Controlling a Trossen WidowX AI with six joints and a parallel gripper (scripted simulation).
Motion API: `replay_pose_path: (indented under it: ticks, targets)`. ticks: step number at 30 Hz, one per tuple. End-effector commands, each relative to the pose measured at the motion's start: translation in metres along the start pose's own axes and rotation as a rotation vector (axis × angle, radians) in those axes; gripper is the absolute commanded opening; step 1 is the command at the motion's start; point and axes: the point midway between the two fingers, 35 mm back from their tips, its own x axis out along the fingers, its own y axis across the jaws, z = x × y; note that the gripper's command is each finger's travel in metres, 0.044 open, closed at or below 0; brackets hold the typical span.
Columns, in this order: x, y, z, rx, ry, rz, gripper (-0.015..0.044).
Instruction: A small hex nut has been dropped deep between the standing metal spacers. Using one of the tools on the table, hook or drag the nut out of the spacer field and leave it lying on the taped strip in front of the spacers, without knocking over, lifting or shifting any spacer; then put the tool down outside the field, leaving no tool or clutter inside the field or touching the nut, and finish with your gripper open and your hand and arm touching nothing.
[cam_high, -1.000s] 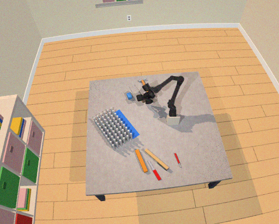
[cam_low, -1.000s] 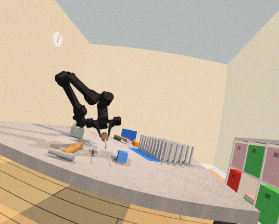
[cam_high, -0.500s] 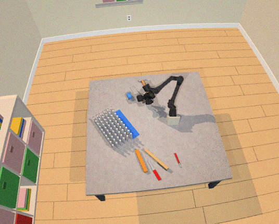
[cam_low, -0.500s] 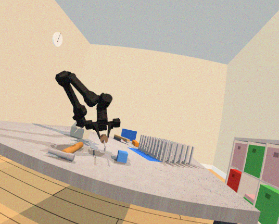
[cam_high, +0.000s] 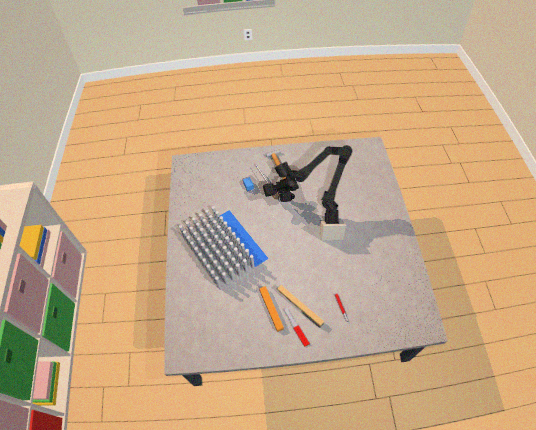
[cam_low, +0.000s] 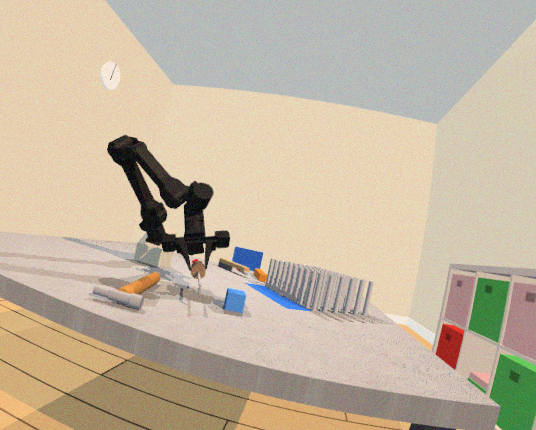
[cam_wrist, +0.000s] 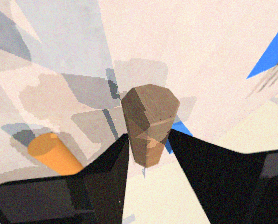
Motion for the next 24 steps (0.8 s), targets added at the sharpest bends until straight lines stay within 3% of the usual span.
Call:
replay_pose_path:
  ticks: [1, 24]
  targets:
    - [0.002, 0.000, 0.001, -0.004, 0.004, -0.007, 0.0000]
    - [0.012, 0.009, 0.007, -0.009, 0.018, -0.008, 0.0000]
